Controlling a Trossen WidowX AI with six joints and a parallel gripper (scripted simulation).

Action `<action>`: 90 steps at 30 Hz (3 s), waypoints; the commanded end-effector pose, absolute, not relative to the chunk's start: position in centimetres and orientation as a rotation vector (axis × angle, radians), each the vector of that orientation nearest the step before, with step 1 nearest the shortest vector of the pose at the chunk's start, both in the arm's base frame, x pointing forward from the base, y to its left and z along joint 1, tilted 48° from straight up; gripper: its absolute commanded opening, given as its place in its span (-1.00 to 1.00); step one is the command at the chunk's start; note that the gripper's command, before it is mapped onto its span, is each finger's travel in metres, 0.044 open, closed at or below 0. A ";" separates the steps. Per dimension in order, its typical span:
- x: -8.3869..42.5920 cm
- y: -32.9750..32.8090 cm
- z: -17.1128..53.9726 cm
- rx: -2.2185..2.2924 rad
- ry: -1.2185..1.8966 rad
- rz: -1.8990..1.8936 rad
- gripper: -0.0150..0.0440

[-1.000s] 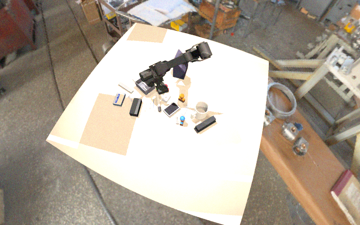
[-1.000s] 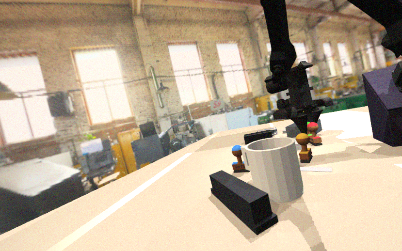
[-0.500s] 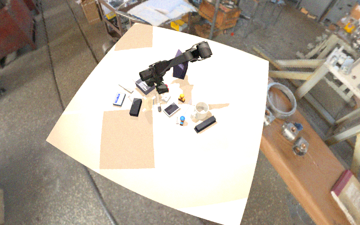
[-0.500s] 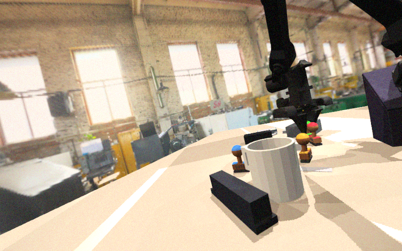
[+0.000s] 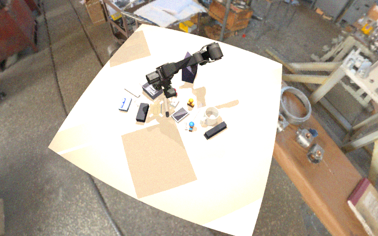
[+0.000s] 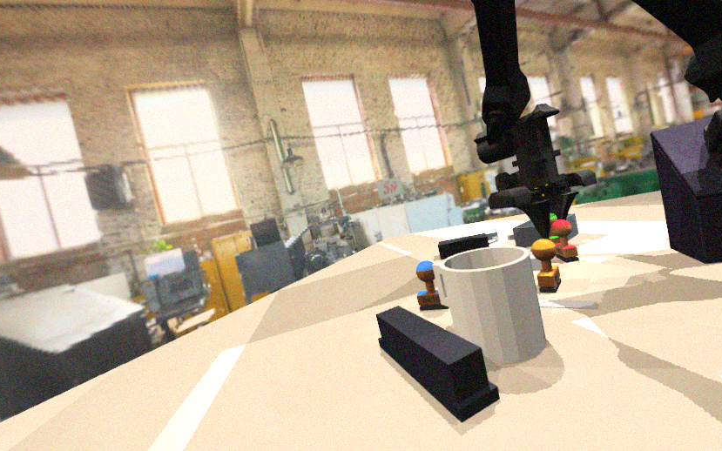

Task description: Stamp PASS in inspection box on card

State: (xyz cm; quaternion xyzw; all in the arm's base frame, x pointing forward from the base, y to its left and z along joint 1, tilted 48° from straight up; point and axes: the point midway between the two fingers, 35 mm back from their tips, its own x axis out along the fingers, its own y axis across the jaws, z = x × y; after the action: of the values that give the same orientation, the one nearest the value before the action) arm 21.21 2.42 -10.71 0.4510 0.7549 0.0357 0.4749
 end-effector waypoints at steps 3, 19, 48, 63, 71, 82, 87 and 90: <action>21.3 2.2 -10.6 1.096 1.845 0.089 -0.49; 21.5 1.6 -10.1 1.095 1.845 0.087 -0.49; 21.7 0.6 -9.1 1.094 1.845 0.086 -0.49; 21.8 0.1 -8.6 1.093 1.845 0.085 -0.49; 21.8 -0.2 -8.4 1.093 1.845 0.085 -0.49; 21.9 -0.6 -8.0 1.093 1.845 0.085 -0.49; 21.9 -0.7 -7.8 1.093 1.845 0.085 -0.49; 21.9 -0.8 -7.7 1.093 1.846 0.085 -0.49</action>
State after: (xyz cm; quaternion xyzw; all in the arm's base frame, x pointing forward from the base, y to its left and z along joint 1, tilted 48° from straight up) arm 21.86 -0.68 -7.81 0.4499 0.7551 0.0337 0.4756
